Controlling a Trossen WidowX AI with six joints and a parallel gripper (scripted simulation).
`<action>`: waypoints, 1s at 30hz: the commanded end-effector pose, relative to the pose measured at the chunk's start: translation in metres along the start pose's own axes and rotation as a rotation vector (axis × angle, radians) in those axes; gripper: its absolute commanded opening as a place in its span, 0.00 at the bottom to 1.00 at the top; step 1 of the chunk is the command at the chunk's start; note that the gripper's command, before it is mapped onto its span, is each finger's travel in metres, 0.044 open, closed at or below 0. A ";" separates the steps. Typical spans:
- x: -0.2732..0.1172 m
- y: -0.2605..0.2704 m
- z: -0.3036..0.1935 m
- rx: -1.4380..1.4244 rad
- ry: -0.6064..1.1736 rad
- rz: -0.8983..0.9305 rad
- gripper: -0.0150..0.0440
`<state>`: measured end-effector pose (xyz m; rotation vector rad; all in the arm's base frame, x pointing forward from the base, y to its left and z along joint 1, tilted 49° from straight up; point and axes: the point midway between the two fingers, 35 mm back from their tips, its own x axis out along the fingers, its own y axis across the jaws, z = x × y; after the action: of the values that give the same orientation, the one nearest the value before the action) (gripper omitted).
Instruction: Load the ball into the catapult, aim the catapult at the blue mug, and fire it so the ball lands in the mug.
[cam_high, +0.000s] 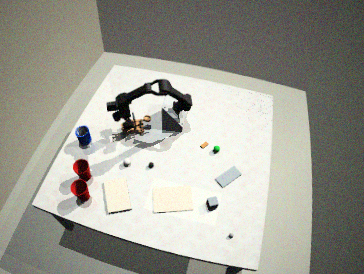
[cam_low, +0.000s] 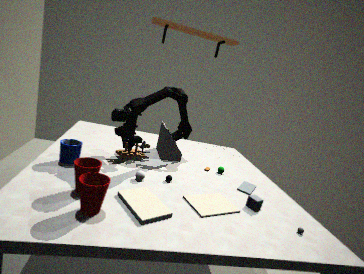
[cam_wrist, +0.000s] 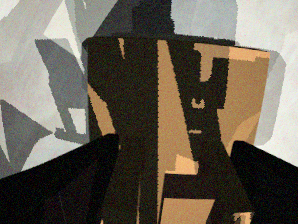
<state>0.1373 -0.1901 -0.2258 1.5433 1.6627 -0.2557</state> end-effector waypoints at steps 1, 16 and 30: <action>0.004 0.001 0.001 0.004 -0.005 0.003 0.25; 0.015 0.000 0.000 0.000 0.002 0.001 0.30; 0.005 0.000 0.001 0.000 0.001 0.000 0.92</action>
<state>0.1390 -0.1797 -0.2342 1.5489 1.6651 -0.2541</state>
